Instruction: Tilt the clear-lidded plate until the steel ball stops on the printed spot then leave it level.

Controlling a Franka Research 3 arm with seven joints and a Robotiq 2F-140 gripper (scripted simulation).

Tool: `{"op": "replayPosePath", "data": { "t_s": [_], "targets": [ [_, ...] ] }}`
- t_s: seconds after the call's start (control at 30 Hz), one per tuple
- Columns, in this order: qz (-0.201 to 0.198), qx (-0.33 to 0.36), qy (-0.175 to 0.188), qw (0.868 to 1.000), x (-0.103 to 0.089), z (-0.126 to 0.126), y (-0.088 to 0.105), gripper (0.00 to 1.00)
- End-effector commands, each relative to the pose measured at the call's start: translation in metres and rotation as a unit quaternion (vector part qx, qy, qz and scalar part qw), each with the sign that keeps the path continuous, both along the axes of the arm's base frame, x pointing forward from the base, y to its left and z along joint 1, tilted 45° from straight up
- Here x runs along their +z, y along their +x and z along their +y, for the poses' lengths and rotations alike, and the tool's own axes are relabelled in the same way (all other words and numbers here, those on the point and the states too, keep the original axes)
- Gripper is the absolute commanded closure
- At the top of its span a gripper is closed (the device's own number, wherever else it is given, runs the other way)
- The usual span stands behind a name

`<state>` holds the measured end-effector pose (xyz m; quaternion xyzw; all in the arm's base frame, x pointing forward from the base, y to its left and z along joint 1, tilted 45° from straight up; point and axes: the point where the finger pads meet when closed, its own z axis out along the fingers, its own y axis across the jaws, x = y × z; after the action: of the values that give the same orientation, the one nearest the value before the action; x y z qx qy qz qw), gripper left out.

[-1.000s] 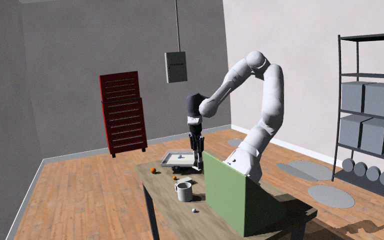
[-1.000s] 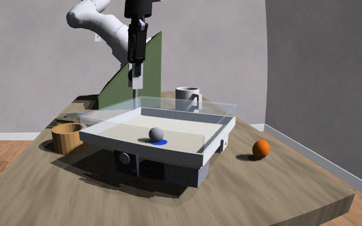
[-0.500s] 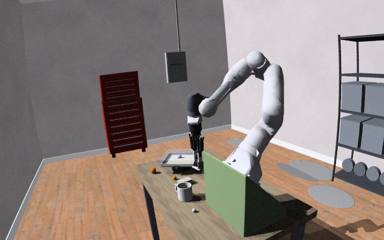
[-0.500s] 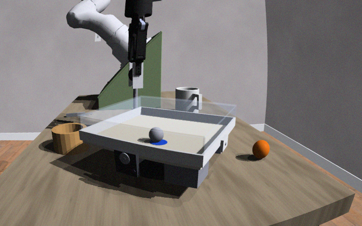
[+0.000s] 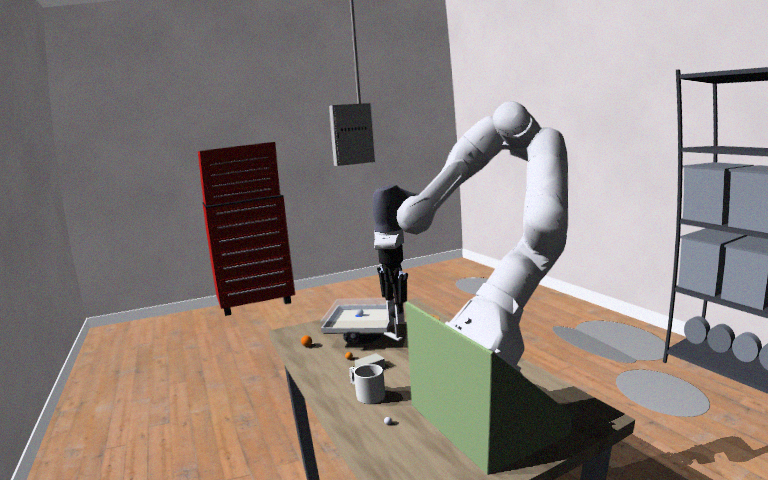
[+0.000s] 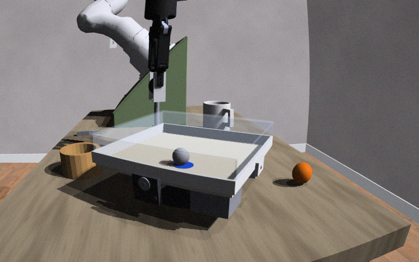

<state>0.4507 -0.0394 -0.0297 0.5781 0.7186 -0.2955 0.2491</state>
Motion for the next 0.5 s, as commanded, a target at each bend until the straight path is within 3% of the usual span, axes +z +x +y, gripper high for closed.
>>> {"op": "replayPosePath", "data": {
  "t_s": [0.0, 0.47],
  "targets": [
    [-0.001, 0.003, 0.002, 1.000, 0.0006, 0.0056, 0.0019, 1.00],
    [-0.001, 0.003, 0.002, 1.000, 0.0004, 0.0070, 0.0021, 1.00]
  ]
}}
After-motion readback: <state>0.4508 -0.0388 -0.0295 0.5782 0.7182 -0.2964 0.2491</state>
